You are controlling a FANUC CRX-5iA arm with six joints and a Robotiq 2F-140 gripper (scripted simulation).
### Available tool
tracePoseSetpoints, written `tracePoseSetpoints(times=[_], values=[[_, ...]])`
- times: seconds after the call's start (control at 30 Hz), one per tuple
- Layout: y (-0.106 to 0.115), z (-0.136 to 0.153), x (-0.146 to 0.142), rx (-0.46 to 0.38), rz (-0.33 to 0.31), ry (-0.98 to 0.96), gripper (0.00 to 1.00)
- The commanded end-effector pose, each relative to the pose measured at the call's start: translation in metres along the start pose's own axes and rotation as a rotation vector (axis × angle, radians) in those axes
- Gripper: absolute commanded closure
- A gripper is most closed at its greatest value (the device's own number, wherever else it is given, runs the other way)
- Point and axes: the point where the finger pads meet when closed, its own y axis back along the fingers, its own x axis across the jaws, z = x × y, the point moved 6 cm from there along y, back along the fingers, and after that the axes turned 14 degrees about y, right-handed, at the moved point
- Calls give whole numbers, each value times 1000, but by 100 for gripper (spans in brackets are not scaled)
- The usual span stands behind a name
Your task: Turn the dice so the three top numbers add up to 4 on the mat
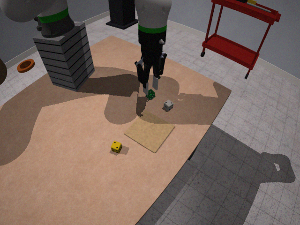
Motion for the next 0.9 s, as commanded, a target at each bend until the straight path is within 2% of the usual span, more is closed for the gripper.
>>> tracePoseSetpoints(times=[0.0, 0.43, 0.87], values=[[0, 0, 0, 0, 0, 0, 72], [-6, 0, 0, 0, 0, 0, 72], [-32, 0, 0, 0, 0, 0, 72]])
